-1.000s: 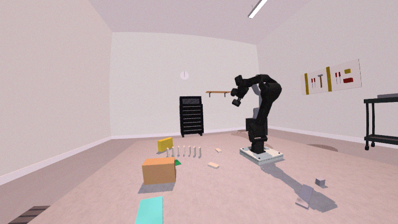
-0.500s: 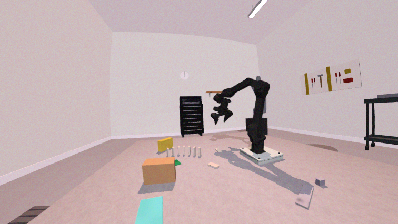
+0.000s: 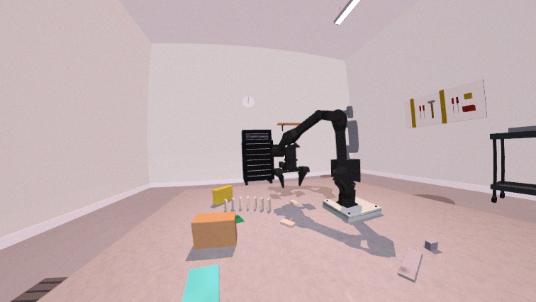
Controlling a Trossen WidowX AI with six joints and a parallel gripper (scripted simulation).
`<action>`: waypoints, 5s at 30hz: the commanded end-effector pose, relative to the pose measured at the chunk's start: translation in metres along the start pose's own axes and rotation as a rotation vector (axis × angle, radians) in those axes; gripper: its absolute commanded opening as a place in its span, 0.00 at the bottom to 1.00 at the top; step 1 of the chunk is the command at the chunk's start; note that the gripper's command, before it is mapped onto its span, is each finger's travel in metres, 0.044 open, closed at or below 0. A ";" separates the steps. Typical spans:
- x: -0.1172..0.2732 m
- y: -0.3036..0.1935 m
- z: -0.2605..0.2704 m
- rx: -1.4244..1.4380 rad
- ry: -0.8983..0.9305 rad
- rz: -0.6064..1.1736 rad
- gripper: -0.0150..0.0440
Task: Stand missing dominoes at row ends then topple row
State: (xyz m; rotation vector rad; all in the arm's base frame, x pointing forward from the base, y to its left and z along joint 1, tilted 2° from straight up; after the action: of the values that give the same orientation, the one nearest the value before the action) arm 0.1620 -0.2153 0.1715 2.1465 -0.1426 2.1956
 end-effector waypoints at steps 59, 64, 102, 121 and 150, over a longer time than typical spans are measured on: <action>0.055 -0.004 -0.005 -0.012 0.002 0.006 0.44; 0.082 -0.003 -0.006 -0.012 0.002 0.006 0.44; 0.060 0.060 0.033 1.343 0.156 -0.139 0.44; 0.019 0.087 0.017 1.171 0.466 -0.427 0.44; -0.017 0.089 -0.036 1.031 0.885 -0.818 0.44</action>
State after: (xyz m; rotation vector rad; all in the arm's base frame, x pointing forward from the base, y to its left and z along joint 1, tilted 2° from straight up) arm 0.1215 -0.3020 0.1520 0.8200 1.7941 2.5219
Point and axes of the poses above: the point midway between the two fingers, 35 mm back from their tips, its own x axis back along the fingers, its own z axis across the jaws, y = z × x, the point moved 9 cm from there along x, back along the fingers, and after that the axes turned 5 degrees about -x, right-handed, at the moved point
